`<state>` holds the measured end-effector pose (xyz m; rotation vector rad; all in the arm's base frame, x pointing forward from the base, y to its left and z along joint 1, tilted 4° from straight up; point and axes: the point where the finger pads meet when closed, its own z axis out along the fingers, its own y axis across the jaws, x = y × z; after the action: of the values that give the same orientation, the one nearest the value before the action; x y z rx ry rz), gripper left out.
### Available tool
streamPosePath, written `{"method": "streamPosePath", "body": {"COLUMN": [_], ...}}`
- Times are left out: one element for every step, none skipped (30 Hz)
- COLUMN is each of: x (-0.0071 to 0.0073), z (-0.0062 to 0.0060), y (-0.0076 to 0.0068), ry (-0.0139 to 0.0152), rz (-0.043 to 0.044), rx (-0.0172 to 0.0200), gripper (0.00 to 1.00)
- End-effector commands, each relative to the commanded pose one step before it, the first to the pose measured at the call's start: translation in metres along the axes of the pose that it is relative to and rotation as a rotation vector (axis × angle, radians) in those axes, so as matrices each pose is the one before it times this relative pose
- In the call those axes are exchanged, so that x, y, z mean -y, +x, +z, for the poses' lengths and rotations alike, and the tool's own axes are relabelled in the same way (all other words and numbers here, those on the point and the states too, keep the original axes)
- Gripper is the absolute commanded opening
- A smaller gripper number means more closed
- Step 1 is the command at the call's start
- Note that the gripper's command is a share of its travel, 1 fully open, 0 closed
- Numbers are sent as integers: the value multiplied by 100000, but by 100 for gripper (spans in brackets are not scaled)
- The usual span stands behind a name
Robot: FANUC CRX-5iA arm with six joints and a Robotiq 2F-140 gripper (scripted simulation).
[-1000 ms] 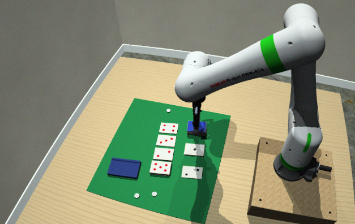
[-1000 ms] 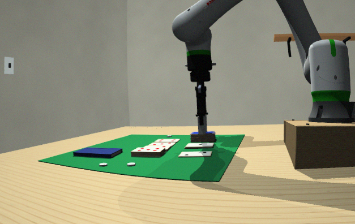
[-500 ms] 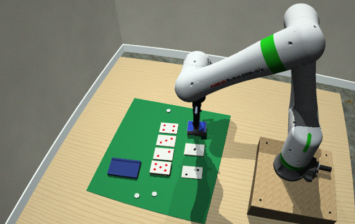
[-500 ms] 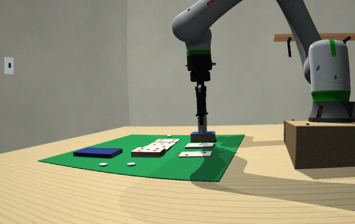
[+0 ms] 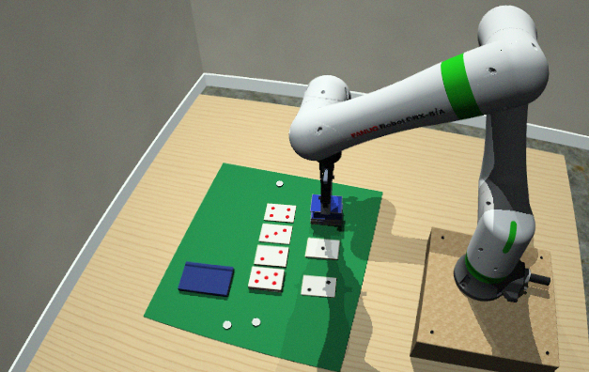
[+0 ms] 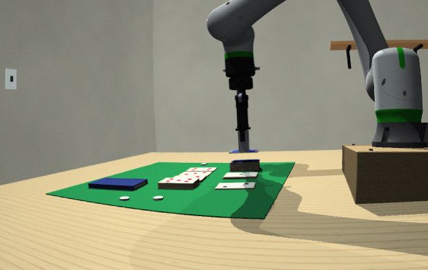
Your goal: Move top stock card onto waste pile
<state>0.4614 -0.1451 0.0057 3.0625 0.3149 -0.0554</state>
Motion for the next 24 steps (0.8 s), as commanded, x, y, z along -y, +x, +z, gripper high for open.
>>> {"method": "streamPosePath", "body": {"x": [-3, 0, 0, 0, 0, 0, 0, 0, 0, 0, 0, 0, 0, 0, 2, 16, 42, 77, 0, 0, 119, 167, 218, 271], "z": [-935, 0, 0, -116, -78, -44, -18, -3, 0, 0, 0, 0, 0, 0, 0, 0, 0, 0, 0, 0, 0, 0, 0, 0], "y": [13, 0, 0, 0, 0, 0, 0, 0, 0, 0, 0, 0, 0, 0, 0, 0, 0, 1, 0, 0, 1, 1, 0, -2], "ry": [-9, 0, 0, 0, 0, 0, 0, 0, 0, 0, 0, 0, 0, 0, 0, 0, 0, 0, 0, 0, 0, 0, 0, 0], "rz": [3, 0, 0, 0, 0, 0, 0, 0, 0, 0, 0, 0, 0, 0, 1, 4, 10, 19, 0, 0, 30, 41, 54, 68], "rx": [-16, 0, 0, 0, 0, 0, 0, 0, 0, 0, 0, 0, 0, 0, 0, 0, 0, 0, 0, 0, 0, 0, 0, 0], "gripper": [43, 43, 43, 43, 43, 43, 43, 43, 43, 43, 43, 43, 43, 43, 43, 43, 43, 43, 43, 43, 43, 43, 43, 43]}}
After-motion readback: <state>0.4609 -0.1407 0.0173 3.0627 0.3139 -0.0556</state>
